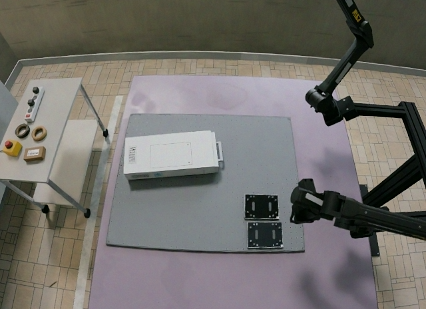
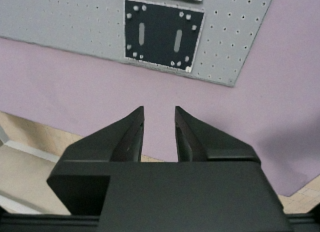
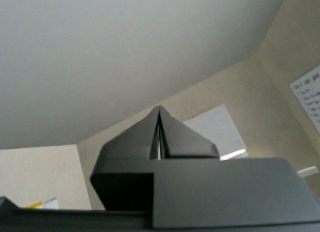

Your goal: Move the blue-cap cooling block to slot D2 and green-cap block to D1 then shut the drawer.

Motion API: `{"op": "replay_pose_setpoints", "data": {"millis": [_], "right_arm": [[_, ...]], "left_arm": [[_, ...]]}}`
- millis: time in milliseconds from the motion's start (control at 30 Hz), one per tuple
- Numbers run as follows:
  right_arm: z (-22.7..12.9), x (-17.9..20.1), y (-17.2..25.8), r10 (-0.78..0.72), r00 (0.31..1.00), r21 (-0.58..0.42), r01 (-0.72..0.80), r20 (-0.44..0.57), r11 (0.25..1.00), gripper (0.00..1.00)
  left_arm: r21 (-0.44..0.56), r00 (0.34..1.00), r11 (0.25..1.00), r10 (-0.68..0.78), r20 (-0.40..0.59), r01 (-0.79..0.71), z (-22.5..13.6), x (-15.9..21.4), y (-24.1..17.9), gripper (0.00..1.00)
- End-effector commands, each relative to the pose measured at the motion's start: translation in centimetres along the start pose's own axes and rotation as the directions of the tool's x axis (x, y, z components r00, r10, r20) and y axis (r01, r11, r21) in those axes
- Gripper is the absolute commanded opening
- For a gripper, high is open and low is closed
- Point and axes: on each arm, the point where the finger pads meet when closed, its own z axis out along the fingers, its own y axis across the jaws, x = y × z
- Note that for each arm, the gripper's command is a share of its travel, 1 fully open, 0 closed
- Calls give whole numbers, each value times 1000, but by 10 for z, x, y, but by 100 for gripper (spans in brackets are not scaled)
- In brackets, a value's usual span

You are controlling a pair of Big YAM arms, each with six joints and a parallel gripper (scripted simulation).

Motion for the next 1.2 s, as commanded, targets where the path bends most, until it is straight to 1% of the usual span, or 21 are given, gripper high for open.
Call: {"op": "replay_pose_setpoints", "data": {"millis": [0, 400, 567, 667, 867, 1033, 1167], "right_arm": [[1, -12, -1, -1, 1000, -1, 1, 18, 1000, 0], [1, -12, -1, -1, 1000, -1, 1, 18, 1000, 0], [1, -12, -1, -1, 1000, -1, 1, 18, 1000, 0], [1, -12, -1, -1, 1000, -1, 1, 18, 1000, 0], [1, -12, -1, -1, 1000, -1, 1, 18, 1000, 0], [1, -12, -1, -1, 1000, -1, 1, 18, 1000, 0], [1, -12, -1, -1, 1000, -1, 1, 18, 1000, 0]], "left_arm": [[-56, 998, 997, -51, 35, 53, -9, -24, 38, 28], [-46, 998, 997, -55, 35, 56, 16, -78, 58, 28], [-46, 998, 997, -65, 18, 66, 24, -84, 64, 28], [-43, 998, 998, -53, 37, 54, 28, -100, 67, 28], [-41, 998, 998, -52, 38, 54, 39, -126, 75, 28], [-41, 998, 997, -65, 19, 65, 47, -131, 81, 28], [-38, 998, 998, -55, 33, 56, 52, -150, 84, 28]]}}
